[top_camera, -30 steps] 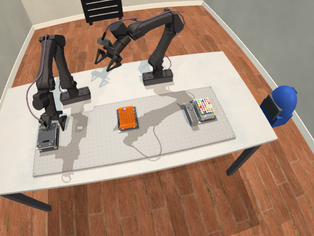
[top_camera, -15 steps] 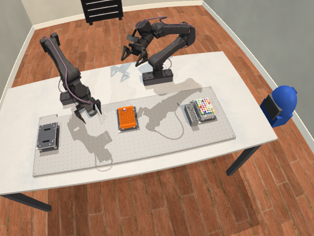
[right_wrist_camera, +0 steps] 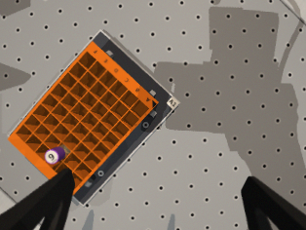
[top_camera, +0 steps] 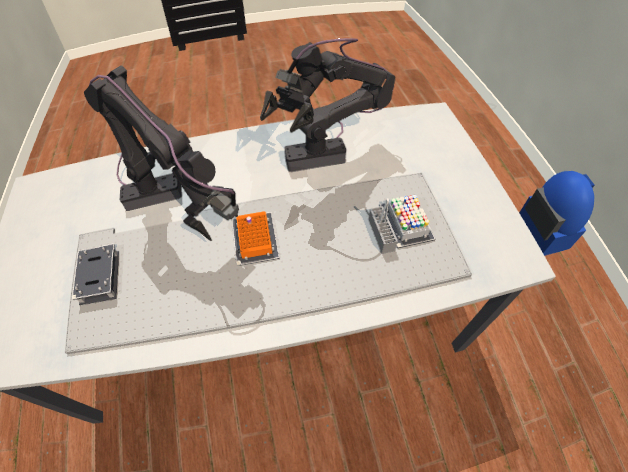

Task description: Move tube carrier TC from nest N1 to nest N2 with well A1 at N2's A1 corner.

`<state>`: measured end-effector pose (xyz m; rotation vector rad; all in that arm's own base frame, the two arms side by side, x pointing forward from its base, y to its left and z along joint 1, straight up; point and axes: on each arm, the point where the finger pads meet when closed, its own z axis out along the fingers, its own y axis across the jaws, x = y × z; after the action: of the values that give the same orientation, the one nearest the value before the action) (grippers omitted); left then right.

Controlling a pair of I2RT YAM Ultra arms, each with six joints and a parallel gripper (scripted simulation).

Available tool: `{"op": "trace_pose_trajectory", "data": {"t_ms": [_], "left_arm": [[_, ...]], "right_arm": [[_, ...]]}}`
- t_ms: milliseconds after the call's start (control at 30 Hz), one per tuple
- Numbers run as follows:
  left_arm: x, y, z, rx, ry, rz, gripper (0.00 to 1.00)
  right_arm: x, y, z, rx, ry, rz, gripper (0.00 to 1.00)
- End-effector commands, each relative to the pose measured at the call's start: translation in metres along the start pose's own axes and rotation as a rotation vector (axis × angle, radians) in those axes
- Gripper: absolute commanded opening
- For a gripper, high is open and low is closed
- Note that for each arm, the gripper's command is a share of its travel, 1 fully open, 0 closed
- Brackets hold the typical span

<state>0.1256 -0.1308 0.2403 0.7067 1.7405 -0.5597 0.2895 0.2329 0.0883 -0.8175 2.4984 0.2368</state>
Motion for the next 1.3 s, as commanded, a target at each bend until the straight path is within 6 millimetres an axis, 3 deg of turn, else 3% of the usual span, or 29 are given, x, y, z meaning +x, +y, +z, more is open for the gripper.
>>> {"op": "trace_pose_trajectory", "data": {"t_ms": [0, 133, 333, 433, 800, 1267], "left_arm": [[-0.002, 0.001, -0.002, -0.003, -0.015, -0.012, 1.00], [-0.002, 0.001, -0.002, -0.003, -0.015, -0.012, 1.00], [-0.002, 0.002, -0.001, -0.010, -0.008, -0.003, 1.00], [-0.002, 0.002, -0.001, -0.010, -0.008, -0.003, 1.00], [-0.002, 0.002, -0.001, -0.010, -0.008, -0.003, 1.00], [-0.002, 0.002, -0.001, -0.010, -0.008, -0.003, 1.00]], "right_arm": [[-0.021, 0.004, -0.006, -0.007, -0.054, -0.007, 1.00], [-0.023, 0.002, -0.009, -0.005, -0.063, -0.004, 1.00], [0.011, 0.017, -0.003, -0.031, 0.115, 0.154, 1.00], [0.016, 0.033, 0.001, -0.038, 0.207, 0.255, 1.00], [0.013, 0.065, 0.019, 0.069, 0.425, 0.528, 1.00], [-0.002, 0.074, 0.045, 0.207, 0.507, 0.678, 1.00]]}}
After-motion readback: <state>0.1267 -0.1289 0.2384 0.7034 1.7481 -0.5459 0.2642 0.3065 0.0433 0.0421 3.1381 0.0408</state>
